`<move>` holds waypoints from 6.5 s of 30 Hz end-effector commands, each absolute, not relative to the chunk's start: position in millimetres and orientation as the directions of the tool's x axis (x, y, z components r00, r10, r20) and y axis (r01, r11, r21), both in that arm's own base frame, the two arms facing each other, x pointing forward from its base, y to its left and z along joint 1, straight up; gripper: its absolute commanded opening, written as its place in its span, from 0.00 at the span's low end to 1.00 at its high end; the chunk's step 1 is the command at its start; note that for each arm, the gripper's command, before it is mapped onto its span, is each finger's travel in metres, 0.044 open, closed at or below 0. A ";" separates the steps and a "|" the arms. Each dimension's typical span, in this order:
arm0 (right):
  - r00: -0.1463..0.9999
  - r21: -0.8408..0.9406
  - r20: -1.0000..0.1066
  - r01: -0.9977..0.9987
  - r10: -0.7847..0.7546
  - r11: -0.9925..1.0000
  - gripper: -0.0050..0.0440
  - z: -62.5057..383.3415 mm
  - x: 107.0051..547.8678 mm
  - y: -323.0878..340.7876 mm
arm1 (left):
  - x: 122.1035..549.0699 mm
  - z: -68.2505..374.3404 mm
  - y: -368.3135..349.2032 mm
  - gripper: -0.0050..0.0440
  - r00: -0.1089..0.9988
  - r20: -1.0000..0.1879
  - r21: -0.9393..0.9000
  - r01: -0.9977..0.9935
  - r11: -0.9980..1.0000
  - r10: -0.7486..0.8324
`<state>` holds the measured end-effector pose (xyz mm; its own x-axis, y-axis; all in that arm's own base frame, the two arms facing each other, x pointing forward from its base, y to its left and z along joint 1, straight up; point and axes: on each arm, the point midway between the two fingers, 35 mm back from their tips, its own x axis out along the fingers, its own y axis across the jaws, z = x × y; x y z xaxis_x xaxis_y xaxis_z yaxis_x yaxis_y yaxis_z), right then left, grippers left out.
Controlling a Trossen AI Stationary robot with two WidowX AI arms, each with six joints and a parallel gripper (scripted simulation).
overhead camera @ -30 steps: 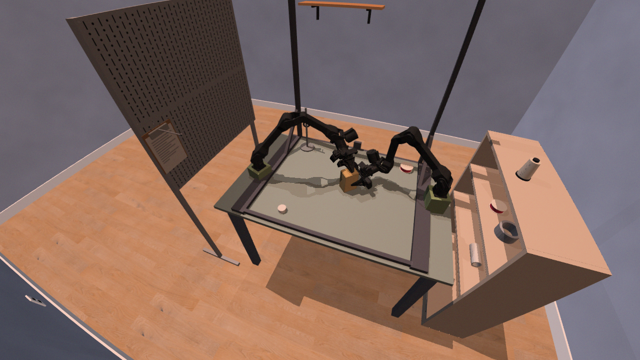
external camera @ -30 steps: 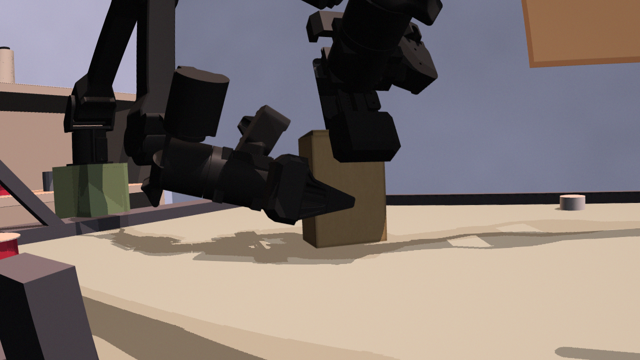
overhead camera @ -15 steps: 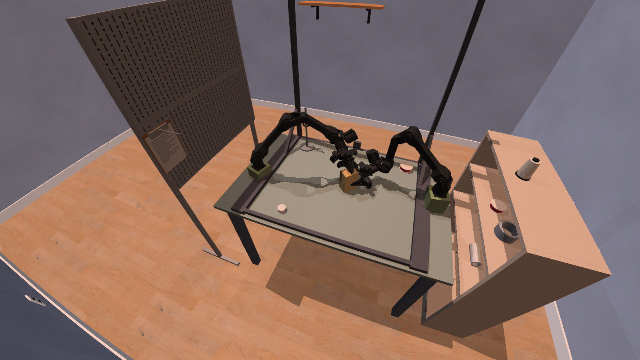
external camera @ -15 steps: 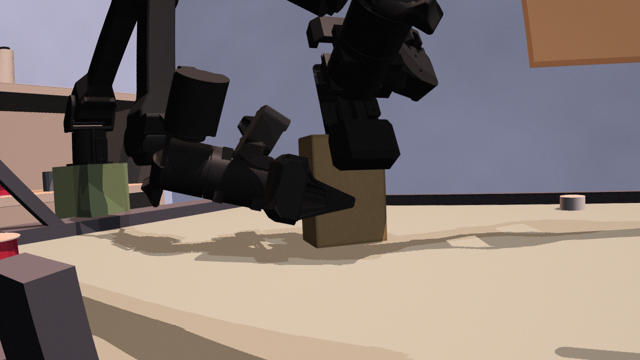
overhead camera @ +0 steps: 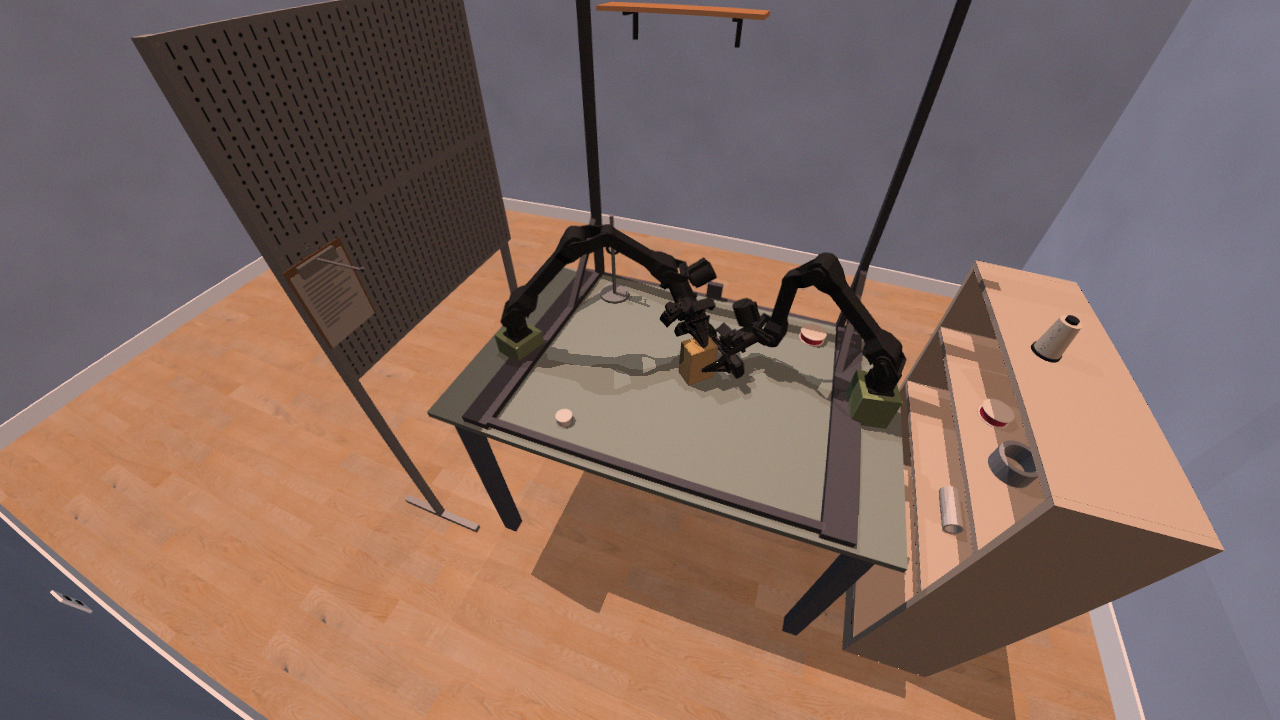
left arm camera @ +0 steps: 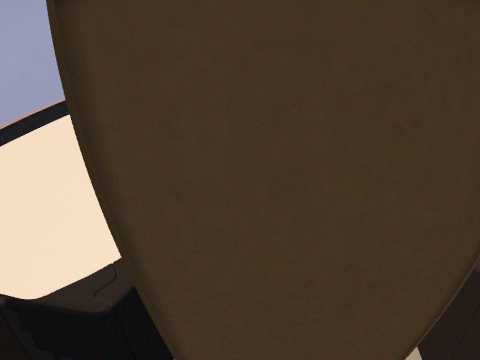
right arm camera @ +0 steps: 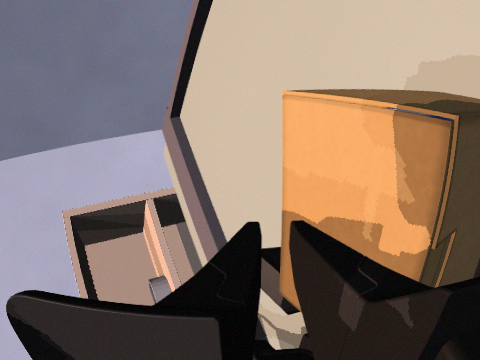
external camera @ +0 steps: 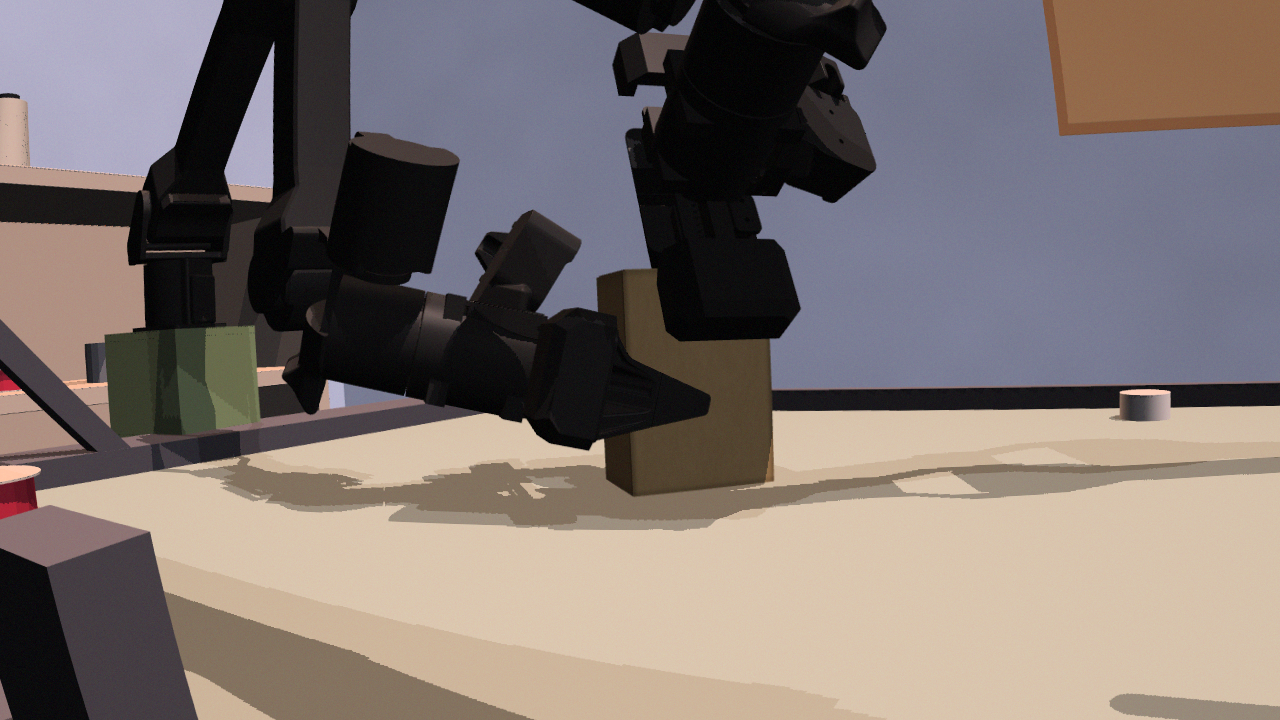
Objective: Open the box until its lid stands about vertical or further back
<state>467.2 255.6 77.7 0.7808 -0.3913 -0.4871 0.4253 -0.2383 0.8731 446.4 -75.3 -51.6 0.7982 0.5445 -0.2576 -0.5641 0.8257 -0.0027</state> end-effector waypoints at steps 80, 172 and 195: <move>0.790 0.874 -0.482 0.408 -0.378 -0.262 0.20 102.7 423.1 281.0 | 451.6 -41.1 -78.2 0.70 0.807 -0.244 -0.026 -0.560 0.828 0.538; 0.792 0.876 -0.480 0.406 -0.378 -0.261 0.20 83.6 436.8 274.2 | 451.6 -41.1 -78.2 0.70 0.807 -0.244 -0.026 -0.560 0.828 0.538; 0.792 0.876 -0.480 0.406 -0.378 -0.261 0.20 83.4 431.5 276.7 | 451.6 -41.1 -78.2 0.70 0.807 -0.244 -0.026 -0.560 0.828 0.538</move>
<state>430.9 275.4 67.1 0.7800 -0.3850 -0.4934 0.4327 -0.2379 0.8696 446.2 -74.3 -51.5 0.7963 0.5478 -0.2566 -0.5671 0.8236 -0.0018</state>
